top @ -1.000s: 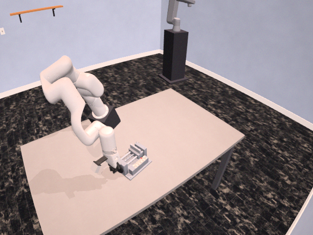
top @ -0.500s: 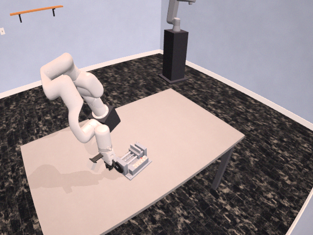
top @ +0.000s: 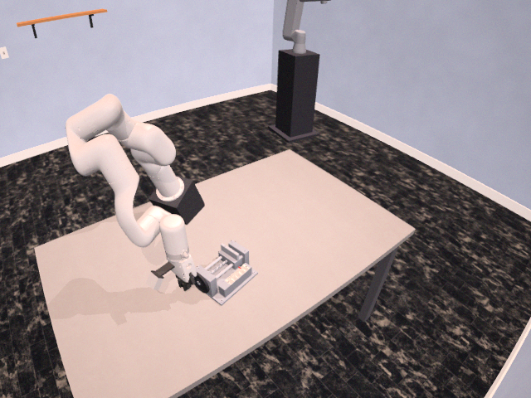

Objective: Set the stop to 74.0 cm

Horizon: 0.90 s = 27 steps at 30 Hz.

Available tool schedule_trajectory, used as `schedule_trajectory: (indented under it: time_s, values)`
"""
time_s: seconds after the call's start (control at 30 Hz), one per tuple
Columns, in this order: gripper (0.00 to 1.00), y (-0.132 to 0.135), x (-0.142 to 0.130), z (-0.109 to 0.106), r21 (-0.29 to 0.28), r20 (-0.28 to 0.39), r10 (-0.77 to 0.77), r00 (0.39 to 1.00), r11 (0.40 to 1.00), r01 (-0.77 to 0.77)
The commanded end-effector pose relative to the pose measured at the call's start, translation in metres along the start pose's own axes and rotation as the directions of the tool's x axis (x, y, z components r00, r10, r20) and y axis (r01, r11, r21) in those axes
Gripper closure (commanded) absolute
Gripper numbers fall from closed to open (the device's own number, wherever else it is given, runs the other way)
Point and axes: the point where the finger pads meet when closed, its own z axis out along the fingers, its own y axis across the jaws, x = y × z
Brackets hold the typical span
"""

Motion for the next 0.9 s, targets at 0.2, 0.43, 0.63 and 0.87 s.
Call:
schedule_trajectory:
  time_s: [0.2,0.43,0.63,0.87]
  values:
    - [0.94,-0.002,0.000,0.014,0.001,-0.002,0.000,1.000,1.000,0.000]
    - [0.94,-0.008,0.000,0.025,0.001,-0.002,0.000,1.000,1.000,0.000]
    - [0.94,-0.019,0.000,0.033,0.001,-0.002,0.000,1.000,1.000,0.000]
    - [0.94,-0.040,0.000,0.035,0.001,-0.002,0.000,1.000,1.000,0.000]
